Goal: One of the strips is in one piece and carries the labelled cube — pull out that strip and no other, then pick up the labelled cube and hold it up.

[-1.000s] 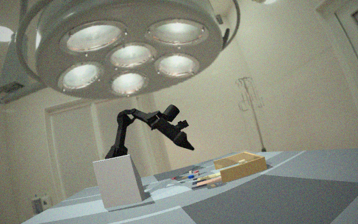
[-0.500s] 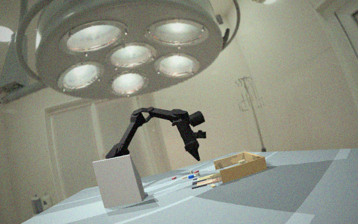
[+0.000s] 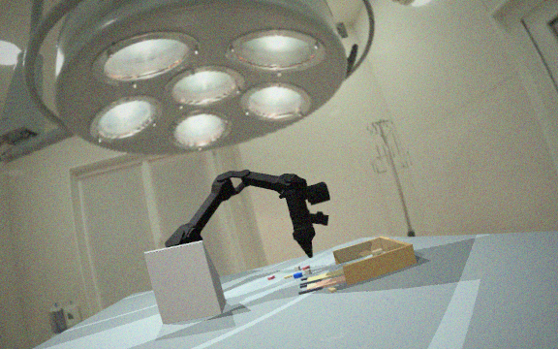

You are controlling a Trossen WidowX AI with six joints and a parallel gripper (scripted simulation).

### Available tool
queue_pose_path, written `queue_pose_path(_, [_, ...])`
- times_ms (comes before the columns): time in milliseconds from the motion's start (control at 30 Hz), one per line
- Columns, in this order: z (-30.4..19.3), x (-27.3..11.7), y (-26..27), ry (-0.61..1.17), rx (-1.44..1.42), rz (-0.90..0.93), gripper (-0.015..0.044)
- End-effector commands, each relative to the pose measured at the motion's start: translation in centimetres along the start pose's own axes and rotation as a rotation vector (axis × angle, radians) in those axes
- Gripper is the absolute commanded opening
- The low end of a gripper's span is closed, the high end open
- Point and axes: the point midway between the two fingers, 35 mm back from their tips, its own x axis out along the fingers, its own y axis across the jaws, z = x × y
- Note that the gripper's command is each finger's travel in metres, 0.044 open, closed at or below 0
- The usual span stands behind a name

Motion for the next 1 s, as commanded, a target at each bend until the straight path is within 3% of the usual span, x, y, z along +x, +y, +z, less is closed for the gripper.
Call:
queue_pose_path(0, [0.1, 0.9, -0.1, 0.007, 0.006, -0.005, 0.0])
queue_pose_path(967, [0.0, 5.7, 0.2, 0.008, 0.006, -0.002, 0.0])
